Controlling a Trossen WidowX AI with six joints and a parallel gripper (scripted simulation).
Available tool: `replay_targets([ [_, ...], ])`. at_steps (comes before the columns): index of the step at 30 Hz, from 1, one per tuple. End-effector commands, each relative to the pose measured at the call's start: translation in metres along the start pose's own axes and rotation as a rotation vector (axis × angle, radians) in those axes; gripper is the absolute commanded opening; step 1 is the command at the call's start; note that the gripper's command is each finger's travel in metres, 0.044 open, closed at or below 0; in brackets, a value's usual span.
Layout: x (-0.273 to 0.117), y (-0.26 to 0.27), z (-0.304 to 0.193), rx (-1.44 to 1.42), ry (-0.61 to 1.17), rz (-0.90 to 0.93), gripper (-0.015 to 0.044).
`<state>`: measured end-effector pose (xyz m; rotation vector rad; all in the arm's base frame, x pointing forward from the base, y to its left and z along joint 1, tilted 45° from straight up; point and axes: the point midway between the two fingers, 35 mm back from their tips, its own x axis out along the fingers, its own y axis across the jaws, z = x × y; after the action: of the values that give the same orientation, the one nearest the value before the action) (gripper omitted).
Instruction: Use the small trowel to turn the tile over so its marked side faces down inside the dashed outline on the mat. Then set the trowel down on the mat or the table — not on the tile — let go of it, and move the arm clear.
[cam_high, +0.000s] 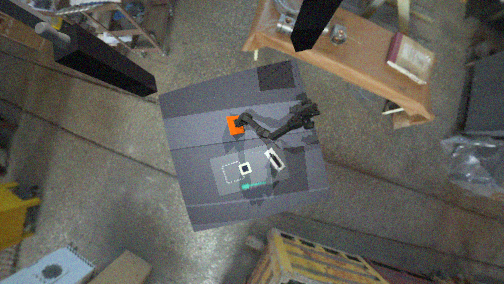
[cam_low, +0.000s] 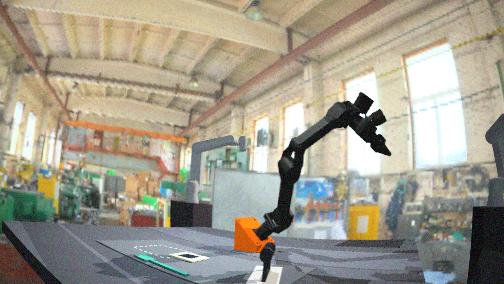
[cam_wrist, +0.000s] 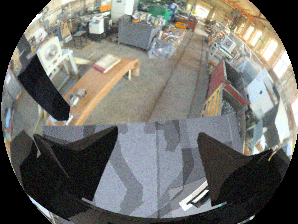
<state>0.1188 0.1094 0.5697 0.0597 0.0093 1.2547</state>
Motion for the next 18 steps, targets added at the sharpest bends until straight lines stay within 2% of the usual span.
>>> replay_targets([
  [1,0.0000,0.0000,0.0000,0.000,0.000,0.000,0.0374],
  [11,0.0000,-0.0001,0.0000,0.000,0.000,0.000,0.0111],
  [18,0.0000,-0.0001,0.0000,0.000,0.000,0.000,0.0100],
])
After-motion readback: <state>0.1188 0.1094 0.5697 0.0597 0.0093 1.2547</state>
